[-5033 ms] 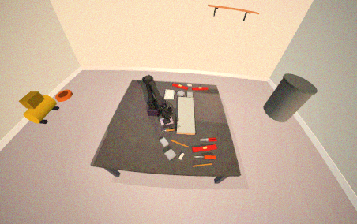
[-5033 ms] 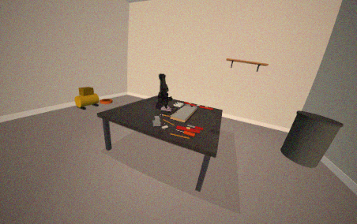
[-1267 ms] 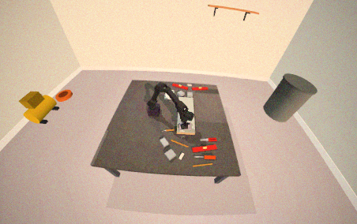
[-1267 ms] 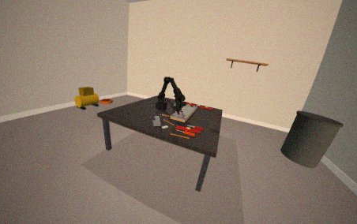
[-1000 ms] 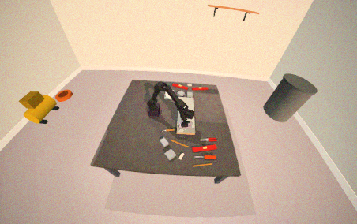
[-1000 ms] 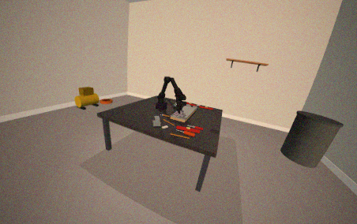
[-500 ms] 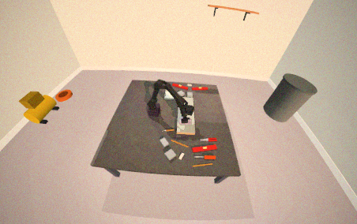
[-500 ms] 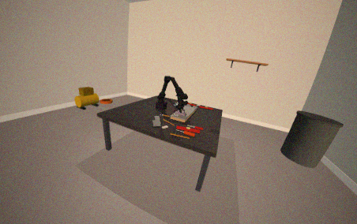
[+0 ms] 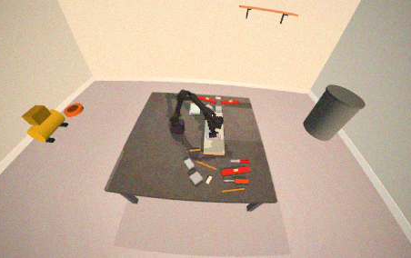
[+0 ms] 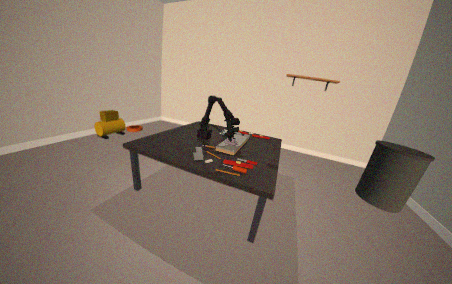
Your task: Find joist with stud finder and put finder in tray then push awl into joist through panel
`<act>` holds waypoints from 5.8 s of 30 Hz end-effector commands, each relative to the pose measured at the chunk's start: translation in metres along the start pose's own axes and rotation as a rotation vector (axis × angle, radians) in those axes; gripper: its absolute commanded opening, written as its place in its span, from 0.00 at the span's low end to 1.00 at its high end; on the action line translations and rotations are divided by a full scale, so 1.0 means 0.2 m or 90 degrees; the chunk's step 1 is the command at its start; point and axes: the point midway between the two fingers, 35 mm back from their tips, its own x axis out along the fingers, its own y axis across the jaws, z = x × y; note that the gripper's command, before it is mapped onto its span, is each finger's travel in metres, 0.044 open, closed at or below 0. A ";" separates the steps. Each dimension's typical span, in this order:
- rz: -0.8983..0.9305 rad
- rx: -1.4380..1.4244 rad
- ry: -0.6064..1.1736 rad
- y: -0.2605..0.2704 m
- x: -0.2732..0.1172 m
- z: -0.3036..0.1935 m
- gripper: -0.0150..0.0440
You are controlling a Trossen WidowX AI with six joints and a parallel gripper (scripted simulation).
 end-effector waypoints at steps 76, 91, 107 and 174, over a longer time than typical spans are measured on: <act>0.018 0.002 0.001 1.25 -0.02 -0.01 0.25; 0.020 0.002 0.001 1.46 -0.03 -0.01 0.25; 0.020 0.002 0.001 1.46 -0.03 -0.01 0.25; 0.019 0.002 0.001 1.31 -0.03 -0.01 0.25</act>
